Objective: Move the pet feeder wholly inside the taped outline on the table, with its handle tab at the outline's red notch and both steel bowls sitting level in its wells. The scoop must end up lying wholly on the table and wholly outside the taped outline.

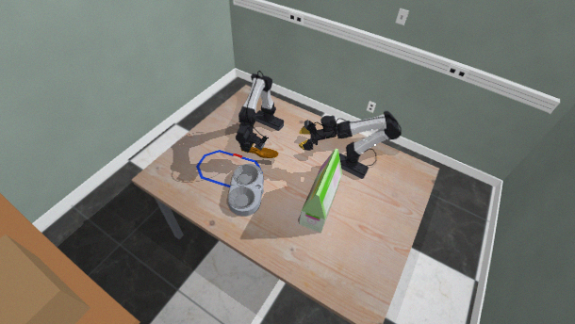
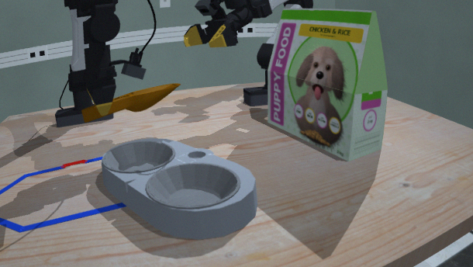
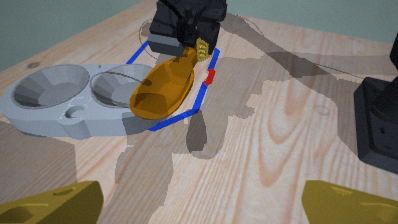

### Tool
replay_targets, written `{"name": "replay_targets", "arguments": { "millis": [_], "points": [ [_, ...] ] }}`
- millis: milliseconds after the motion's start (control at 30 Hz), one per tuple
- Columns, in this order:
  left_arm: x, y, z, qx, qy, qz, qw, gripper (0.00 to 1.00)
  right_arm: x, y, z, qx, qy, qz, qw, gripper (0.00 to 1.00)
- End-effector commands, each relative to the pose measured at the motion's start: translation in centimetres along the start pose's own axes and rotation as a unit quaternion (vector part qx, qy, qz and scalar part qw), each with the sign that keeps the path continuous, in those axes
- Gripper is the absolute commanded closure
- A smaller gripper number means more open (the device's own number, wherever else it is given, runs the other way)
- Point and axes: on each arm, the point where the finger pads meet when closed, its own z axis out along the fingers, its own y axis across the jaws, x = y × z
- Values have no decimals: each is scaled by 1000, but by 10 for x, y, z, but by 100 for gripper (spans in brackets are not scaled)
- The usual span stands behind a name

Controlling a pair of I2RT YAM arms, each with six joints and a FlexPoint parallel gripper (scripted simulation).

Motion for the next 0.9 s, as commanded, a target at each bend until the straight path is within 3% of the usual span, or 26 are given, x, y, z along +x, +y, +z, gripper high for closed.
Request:
{"name": "replay_targets", "arguments": {
  "millis": [0,200,500,867],
  "points": [
    [-15,-1,-4,-1,-26,0,1000,0,-2,7,-26,-13,1,3,1000,83],
    [-15,-1,-4,-1,-26,0,1000,0,-5,9,-13,14,-1,6,1000,83],
    [-10,-1,-3,-2,-18,3,1000,0,-13,41,20,18,-3,8,1000,83],
    [10,-29,-12,69,7,37,997,0,-22,91,58,-5,-8,3,1000,83]
  ]
}}
